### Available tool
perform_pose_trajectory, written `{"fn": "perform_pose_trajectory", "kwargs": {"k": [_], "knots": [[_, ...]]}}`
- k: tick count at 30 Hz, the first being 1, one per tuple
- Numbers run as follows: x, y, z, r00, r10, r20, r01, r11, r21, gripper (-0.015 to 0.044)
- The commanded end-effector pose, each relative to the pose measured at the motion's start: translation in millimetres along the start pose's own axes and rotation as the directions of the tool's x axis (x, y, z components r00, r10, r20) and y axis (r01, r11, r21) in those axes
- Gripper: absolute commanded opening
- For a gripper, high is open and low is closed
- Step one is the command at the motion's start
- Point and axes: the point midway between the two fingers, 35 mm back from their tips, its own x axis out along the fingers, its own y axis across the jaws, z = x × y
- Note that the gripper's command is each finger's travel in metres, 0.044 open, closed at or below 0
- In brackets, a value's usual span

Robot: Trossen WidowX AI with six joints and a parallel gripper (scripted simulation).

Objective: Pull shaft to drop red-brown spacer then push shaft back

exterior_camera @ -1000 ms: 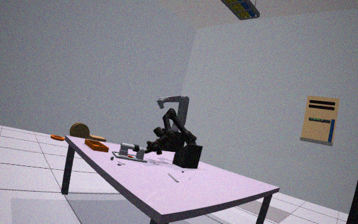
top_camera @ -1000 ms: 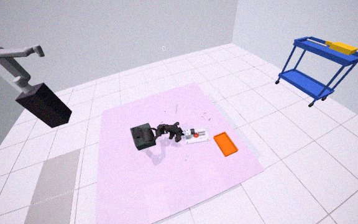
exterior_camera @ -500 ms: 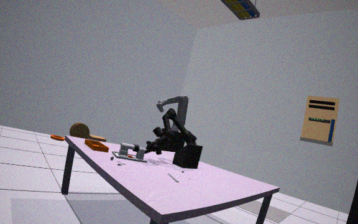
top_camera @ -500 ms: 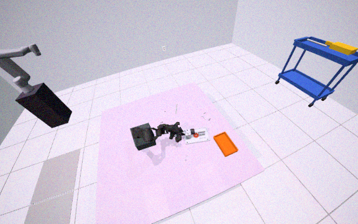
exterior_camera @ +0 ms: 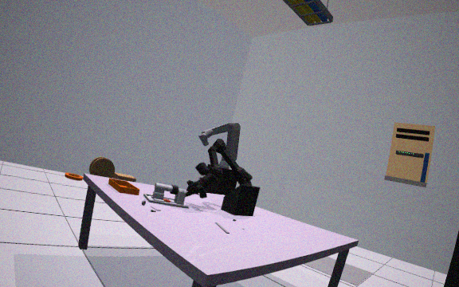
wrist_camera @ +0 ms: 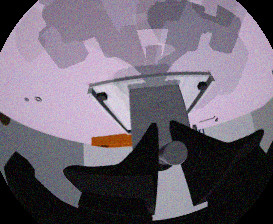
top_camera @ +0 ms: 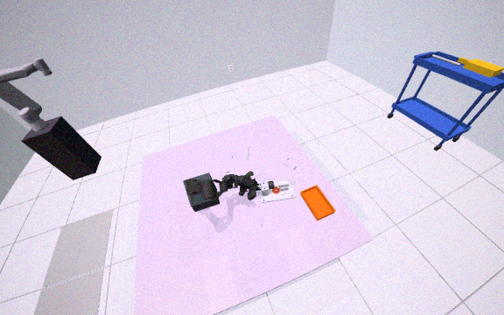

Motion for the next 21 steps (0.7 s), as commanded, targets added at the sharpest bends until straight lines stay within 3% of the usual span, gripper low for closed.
{"fn": "perform_pose_trajectory", "kwargs": {"k": [1,10,21], "knots": [[2.2,1.0,-3.4,1.000,0.004,-0.005,-0.004,1.000,0.001,0.0000],[2.4,1.1,-3.6,1.000,0.004,-0.005,-0.004,1.000,0.001,0.0000],[0.2,-0.1,-0.1,1.000,0.000,0.001,0.000,1.000,0.000,0.0289]]}}
